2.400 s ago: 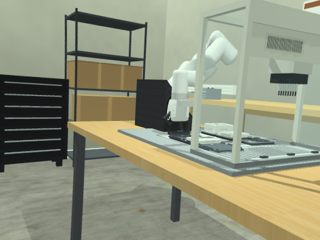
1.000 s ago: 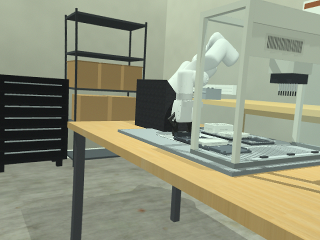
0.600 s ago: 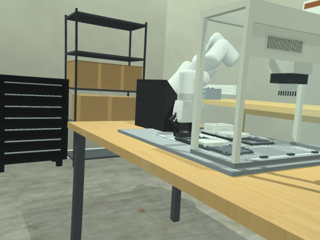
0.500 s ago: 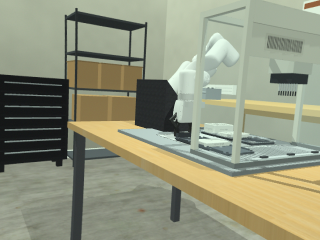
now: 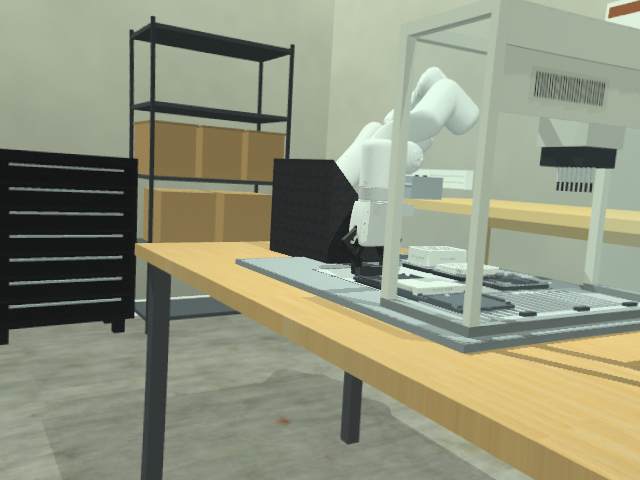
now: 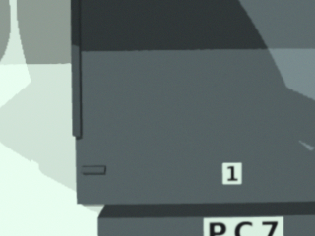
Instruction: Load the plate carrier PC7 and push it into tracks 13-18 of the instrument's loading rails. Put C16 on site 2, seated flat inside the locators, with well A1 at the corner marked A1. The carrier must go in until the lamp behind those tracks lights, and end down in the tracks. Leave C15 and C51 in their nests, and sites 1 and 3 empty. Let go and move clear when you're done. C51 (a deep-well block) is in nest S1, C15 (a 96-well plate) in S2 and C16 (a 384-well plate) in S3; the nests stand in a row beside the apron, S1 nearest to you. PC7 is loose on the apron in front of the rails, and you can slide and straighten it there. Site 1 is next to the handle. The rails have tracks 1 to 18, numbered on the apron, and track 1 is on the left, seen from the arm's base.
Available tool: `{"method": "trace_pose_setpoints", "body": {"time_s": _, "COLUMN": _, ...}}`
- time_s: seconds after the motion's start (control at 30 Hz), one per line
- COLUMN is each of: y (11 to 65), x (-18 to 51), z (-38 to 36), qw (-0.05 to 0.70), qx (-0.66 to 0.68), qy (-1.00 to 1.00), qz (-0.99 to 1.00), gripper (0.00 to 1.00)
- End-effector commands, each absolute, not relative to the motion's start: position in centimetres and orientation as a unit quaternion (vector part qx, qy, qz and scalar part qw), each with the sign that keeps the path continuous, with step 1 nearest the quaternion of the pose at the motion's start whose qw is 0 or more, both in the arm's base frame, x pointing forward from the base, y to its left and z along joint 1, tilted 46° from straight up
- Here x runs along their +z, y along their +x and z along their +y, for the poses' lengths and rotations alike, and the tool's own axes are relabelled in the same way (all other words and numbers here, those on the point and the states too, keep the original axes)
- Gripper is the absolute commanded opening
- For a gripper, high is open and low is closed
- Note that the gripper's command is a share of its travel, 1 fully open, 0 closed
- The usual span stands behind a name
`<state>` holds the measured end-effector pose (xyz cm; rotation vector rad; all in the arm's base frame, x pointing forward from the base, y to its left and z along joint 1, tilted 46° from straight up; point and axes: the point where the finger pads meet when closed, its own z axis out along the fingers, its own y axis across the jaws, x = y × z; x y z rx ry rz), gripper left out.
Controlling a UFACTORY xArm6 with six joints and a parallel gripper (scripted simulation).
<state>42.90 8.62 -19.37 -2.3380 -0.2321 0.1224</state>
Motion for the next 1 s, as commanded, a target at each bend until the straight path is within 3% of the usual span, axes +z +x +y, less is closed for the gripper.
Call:
{"method": "trace_pose_setpoints", "body": {"time_s": 0.0, "y": 43.6, "x": -19.3, "z": 8.6, "qw": 0.384, "qx": 0.046, "qy": -0.918, "qz": -0.091, "gripper": 0.82}}
{"method": "trace_pose_setpoints", "body": {"time_s": 0.97, "y": 46.0, "x": -19.3, "z": 9.1, "qw": 0.384, "qx": 0.046, "qy": -0.918, "qz": -0.091, "gripper": 0.82}}
